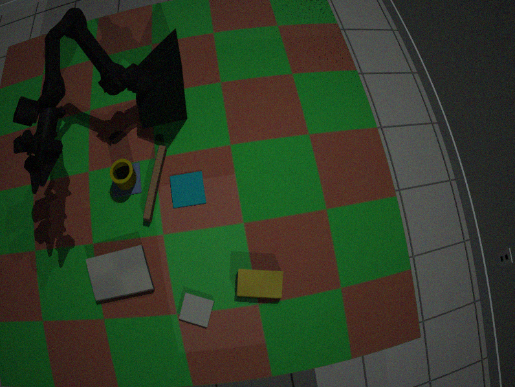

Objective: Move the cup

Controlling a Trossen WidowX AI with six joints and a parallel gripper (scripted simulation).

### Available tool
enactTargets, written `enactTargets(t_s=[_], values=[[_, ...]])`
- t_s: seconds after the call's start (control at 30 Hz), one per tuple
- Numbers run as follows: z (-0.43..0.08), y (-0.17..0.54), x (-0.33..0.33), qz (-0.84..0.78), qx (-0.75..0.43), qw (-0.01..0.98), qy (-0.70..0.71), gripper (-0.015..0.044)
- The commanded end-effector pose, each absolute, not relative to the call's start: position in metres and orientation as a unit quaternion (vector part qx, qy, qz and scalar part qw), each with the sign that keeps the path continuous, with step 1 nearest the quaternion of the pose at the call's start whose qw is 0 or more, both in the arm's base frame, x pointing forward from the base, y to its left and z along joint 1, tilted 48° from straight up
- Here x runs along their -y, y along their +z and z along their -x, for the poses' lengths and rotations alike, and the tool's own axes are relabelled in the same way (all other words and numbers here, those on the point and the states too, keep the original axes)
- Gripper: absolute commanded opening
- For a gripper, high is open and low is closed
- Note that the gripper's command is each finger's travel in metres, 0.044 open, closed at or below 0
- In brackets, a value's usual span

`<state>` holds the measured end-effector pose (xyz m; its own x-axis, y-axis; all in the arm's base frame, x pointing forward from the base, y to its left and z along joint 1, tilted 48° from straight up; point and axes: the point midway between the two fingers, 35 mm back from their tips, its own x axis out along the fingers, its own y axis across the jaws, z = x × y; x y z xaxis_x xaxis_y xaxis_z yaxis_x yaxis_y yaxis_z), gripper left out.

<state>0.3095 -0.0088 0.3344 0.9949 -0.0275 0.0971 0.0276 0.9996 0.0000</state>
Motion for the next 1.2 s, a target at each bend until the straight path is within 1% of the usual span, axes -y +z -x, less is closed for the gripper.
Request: enactTargets(t_s=[0.0,0.03,0.13,0.27,0.4,0.53,0.6,0.63,1.17], values=[[-0.312,0.330,0.008,0.003,0.038,0.999,-0.015,0.0374],[-0.317,0.316,0.007,0.011,0.007,1.000,-0.020,0.0348],[-0.333,0.239,-0.001,0.079,-0.170,0.982,-0.033,0.0269],[-0.323,0.166,-0.009,0.187,-0.345,0.919,-0.028,0.0167],[-0.286,0.106,-0.009,0.347,-0.518,0.782,0.003,0.0167],[-0.243,0.083,0.000,0.516,-0.632,0.575,0.057,0.0167],[-0.229,0.084,0.005,0.585,-0.659,0.466,0.084,0.0167],[-0.226,0.086,0.006,0.602,-0.663,0.435,0.091,0.0167],[-0.226,0.082,0.003,0.609,-0.665,0.423,0.094,0.0167]])
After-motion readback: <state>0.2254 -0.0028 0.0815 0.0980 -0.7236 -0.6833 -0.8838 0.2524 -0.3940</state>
